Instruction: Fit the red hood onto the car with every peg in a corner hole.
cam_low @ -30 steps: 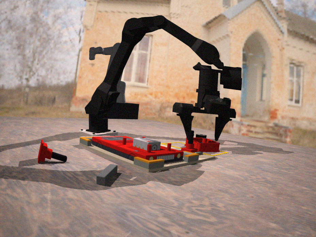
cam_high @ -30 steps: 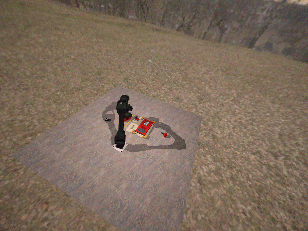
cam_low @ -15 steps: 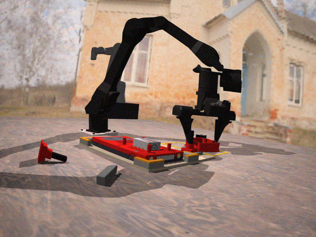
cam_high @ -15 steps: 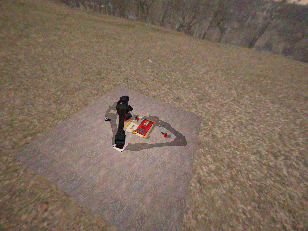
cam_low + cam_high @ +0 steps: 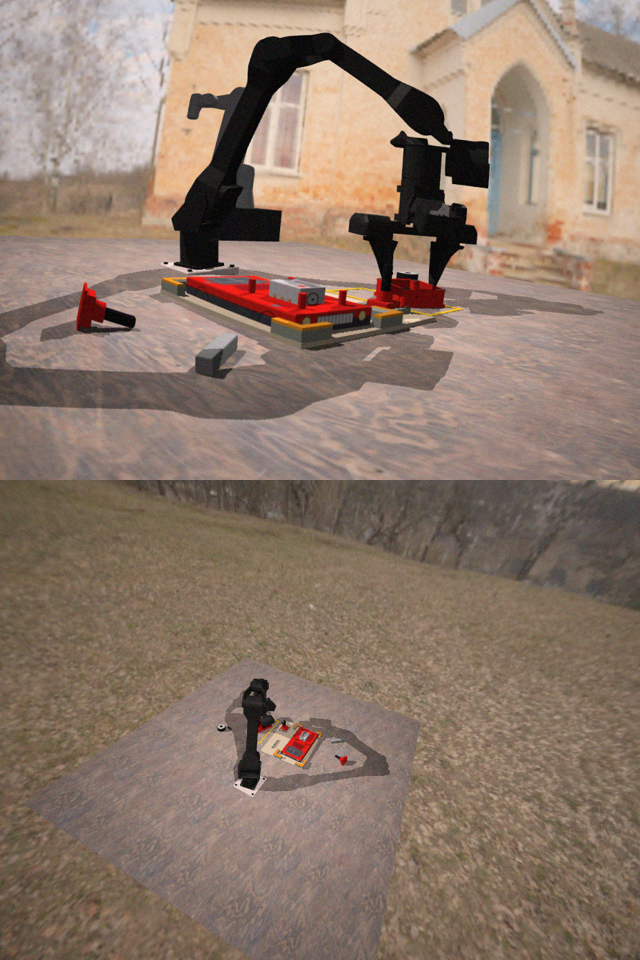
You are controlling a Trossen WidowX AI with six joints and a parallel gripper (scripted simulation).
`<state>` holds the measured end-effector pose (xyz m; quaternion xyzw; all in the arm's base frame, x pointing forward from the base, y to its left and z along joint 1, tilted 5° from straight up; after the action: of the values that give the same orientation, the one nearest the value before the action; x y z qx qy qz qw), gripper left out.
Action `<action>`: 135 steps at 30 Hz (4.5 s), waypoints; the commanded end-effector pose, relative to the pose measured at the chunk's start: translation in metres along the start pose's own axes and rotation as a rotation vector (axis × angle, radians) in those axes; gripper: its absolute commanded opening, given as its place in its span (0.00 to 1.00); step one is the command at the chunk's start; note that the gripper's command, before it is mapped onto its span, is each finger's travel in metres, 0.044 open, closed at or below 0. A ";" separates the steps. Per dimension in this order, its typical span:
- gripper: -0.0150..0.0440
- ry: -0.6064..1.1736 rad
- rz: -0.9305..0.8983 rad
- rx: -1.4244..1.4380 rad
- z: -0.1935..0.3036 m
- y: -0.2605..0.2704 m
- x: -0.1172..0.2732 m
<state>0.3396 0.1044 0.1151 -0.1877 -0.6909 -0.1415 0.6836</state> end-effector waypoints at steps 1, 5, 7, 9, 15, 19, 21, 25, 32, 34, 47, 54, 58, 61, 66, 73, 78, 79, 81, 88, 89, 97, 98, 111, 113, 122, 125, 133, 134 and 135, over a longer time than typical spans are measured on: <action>0.59 0.000 0.000 0.000 0.000 0.000 0.001; 0.41 0.000 0.000 0.000 0.000 0.000 0.005; 0.32 0.000 0.000 0.000 0.000 0.000 0.008; 0.25 0.000 0.000 0.000 0.000 0.000 0.012; 0.25 0.000 0.000 0.000 0.000 0.000 0.027; 0.25 0.000 0.000 0.000 0.000 0.000 0.039; 0.25 0.000 0.000 0.000 0.000 0.000 0.045; 0.25 0.000 0.000 0.000 0.000 0.000 0.055; 0.25 0.000 0.000 0.000 0.000 0.000 0.072; 0.25 0.000 0.000 0.000 0.000 0.000 0.076; 0.25 0.002 0.002 0.121 0.002 -0.002 0.079; 0.25 0.002 0.002 0.272 0.005 -0.005 0.080; 0.25 0.002 0.001 0.358 0.007 -0.007 0.080; 0.25 0.002 0.001 0.423 0.008 -0.008 0.080; 0.25 0.002 0.001 0.476 0.009 -0.009 0.080; 0.25 0.001 0.001 0.476 0.008 -0.008 0.069; 0.25 0.001 0.001 0.476 0.007 -0.007 0.045; 0.25 0.001 0.001 0.476 0.007 -0.007 0.040; 0.25 0.001 0.001 0.476 0.007 -0.008 0.030; 0.25 0.001 0.001 0.476 0.009 -0.009 0.003; 0.25 0.001 0.001 0.476 0.009 -0.009 0.003; 0.25 0.001 0.001 0.476 0.009 -0.009 0.003; 0.30 0.002 0.001 0.473 0.009 -0.009 0.004; 0.88 0.002 0.001 0.473 0.009 -0.009 0.004; 0.97 0.002 0.001 0.473 0.009 -0.009 0.004; 1.00 0.001 0.001 0.473 0.007 -0.007 0.028; 1.00 0.000 0.002 0.473 0.008 -0.007 0.057; 1.00 -0.007 -0.004 0.476 0.008 -0.008 0.074; 1.00 -0.007 -0.004 0.476 0.008 -0.008 0.074; 1.00 -0.007 -0.004 0.476 0.008 -0.008 0.074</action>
<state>0.3294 0.1063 0.1922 -0.0199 -0.7100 0.0236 0.7035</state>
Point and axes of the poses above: the point midway between the two fingers, 35 mm back from their tips, its own x axis back along the fingers, its own y axis across the jaws, z = x × y, the point moved 8 cm from there along x, back along the fingers, and after that the axes turned 11 degrees about x, right-handed, at the moved point
